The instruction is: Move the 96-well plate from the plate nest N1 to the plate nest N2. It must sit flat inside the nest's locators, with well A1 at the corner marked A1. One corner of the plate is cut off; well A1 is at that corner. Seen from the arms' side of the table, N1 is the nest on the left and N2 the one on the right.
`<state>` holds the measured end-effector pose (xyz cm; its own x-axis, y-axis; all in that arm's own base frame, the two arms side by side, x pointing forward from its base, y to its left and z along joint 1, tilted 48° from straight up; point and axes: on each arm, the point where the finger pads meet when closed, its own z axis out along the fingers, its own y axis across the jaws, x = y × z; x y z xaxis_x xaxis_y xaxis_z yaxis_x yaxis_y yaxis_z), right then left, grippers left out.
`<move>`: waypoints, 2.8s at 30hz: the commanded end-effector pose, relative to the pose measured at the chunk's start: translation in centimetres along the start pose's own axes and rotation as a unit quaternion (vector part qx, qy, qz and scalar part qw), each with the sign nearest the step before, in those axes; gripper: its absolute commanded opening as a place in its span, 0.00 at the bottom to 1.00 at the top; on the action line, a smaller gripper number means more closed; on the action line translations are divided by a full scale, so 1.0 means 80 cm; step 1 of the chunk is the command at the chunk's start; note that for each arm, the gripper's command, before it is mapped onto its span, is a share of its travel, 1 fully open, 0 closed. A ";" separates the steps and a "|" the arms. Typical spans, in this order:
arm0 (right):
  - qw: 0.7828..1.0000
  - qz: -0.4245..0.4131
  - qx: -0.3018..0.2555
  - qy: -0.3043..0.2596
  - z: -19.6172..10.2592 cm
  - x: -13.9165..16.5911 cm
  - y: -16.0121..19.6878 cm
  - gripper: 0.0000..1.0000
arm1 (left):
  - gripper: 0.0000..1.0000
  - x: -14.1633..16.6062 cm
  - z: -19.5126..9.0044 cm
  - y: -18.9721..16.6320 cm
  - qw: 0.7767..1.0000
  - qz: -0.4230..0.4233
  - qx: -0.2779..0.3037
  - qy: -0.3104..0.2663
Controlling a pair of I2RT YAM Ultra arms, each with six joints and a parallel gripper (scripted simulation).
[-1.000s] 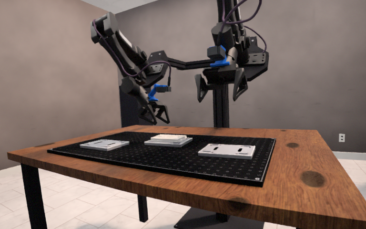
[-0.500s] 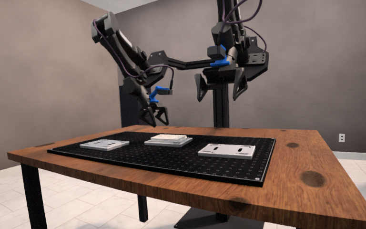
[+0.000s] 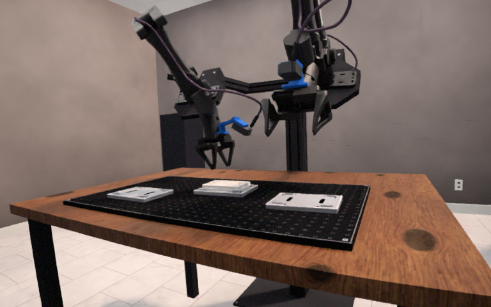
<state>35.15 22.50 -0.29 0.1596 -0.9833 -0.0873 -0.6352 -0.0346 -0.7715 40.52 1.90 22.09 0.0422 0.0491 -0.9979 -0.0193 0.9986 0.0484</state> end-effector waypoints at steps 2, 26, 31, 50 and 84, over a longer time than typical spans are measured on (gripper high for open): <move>0.995 0.005 -0.026 0.101 0.002 0.004 0.007 1.00 | 1.00 -0.011 0.007 0.000 1.000 -0.003 0.002 -0.013; 0.995 0.010 -0.015 0.101 0.024 -0.026 0.000 1.00 | 1.00 -0.011 0.007 0.000 1.000 -0.003 0.002 -0.013; 0.995 0.007 -0.016 0.101 0.033 -0.024 0.000 1.00 | 1.00 -0.011 0.007 0.000 1.000 -0.003 0.002 -0.013; 0.995 0.008 -0.015 0.102 0.065 -0.015 0.001 1.00 | 1.00 -0.011 0.007 0.000 1.000 -0.003 0.002 -0.013; 0.994 0.002 -0.023 0.104 0.070 -0.008 0.009 0.67 | 1.00 -0.011 0.007 0.000 1.000 -0.003 0.002 -0.013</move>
<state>39.36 23.77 -3.96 -0.0249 -0.9987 0.0453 -0.6554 -0.0179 -0.7550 40.52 1.90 22.09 0.0422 0.0491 -0.9979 -0.0193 0.9986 0.0483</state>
